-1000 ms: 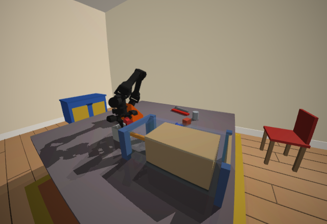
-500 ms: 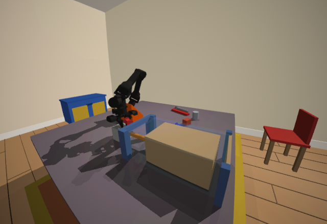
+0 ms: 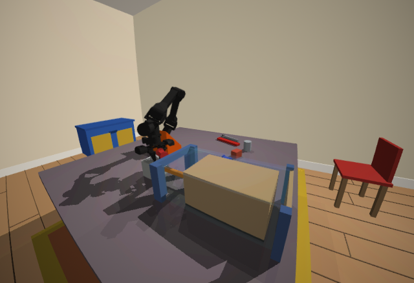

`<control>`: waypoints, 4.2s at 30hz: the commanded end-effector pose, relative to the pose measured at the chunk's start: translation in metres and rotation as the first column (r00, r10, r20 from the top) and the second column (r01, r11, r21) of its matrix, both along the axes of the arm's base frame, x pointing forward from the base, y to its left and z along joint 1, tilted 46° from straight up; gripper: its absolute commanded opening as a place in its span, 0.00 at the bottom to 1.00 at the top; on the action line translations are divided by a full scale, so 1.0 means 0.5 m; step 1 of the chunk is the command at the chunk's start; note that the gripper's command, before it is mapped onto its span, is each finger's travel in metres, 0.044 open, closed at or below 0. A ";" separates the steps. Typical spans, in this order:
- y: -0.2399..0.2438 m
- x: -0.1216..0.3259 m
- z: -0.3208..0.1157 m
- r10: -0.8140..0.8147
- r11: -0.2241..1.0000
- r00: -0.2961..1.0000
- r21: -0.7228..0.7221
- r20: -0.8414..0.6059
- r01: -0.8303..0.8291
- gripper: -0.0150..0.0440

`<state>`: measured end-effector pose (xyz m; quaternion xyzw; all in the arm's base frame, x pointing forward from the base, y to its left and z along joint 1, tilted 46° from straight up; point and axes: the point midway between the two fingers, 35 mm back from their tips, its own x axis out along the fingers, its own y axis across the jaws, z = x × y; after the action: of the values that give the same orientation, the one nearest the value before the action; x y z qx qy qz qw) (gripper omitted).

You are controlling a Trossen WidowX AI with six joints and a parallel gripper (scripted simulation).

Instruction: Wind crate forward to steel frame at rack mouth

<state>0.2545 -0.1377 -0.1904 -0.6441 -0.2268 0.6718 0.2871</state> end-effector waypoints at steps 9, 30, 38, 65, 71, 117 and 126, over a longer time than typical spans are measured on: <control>0.001 -0.003 -0.009 -0.032 0.999 0.999 -0.005 -0.041 0.032 0.25; 0.009 -0.001 0.000 0.074 0.997 0.995 0.008 0.062 -0.075 0.25; 0.007 -0.002 -0.003 0.044 0.999 0.998 0.005 0.033 -0.044 0.25; 0.001 0.000 0.001 0.013 1.000 1.000 0.002 0.011 -0.013 0.52; 0.001 0.000 0.001 0.013 1.000 1.000 0.002 0.011 -0.013 0.79; -0.177 0.029 0.184 0.064 0.998 0.997 0.022 -0.051 -0.063 0.29; -0.177 0.029 0.184 0.064 0.998 0.997 0.022 -0.051 -0.063 0.25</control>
<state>0.2685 -0.2258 -0.0983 -0.6151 -0.2472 0.6953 0.2777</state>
